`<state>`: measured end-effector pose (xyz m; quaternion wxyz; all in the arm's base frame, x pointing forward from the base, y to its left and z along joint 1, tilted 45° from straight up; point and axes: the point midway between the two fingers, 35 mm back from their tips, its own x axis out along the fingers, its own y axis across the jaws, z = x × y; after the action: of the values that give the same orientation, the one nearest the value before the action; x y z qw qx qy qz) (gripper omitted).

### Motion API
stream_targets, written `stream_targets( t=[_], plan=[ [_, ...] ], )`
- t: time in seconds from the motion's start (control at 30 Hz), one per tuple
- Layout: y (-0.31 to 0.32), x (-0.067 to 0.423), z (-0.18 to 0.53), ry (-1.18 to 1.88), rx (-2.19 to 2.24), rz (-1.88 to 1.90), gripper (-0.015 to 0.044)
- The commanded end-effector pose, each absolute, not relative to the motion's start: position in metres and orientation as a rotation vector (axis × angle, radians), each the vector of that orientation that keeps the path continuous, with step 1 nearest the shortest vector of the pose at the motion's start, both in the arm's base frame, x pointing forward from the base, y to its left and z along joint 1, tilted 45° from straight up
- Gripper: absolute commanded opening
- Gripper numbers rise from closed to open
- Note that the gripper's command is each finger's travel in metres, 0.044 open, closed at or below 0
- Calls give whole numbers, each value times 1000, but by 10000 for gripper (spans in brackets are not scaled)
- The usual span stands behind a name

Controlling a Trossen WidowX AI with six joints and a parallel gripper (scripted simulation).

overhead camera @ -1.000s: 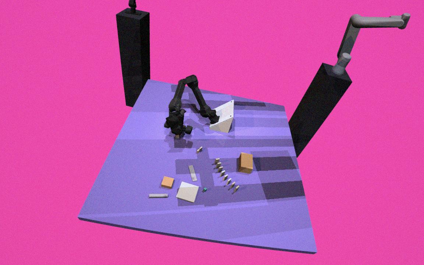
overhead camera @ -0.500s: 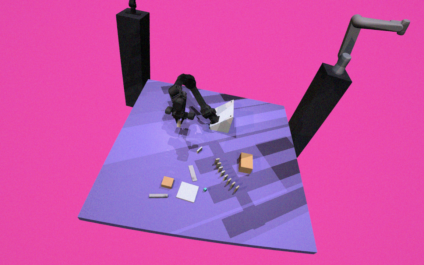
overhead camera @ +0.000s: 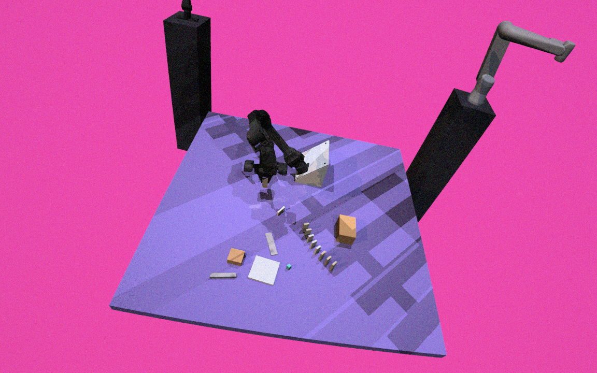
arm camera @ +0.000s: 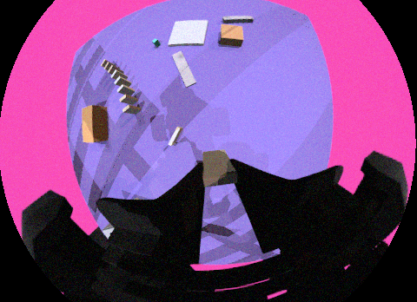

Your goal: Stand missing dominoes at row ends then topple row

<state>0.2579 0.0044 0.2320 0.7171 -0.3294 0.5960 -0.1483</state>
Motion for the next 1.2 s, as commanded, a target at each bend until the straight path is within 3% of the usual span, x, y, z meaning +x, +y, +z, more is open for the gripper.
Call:
stream_targets(
  t=[0.0,0.43,1.17],
  plan=[
    [35,279,211,1362,-767,-287,107],
    [157,310,83,1533,-999,-212,107],
    [118,323,33,1533,-1000,-209,107]
  ],
)
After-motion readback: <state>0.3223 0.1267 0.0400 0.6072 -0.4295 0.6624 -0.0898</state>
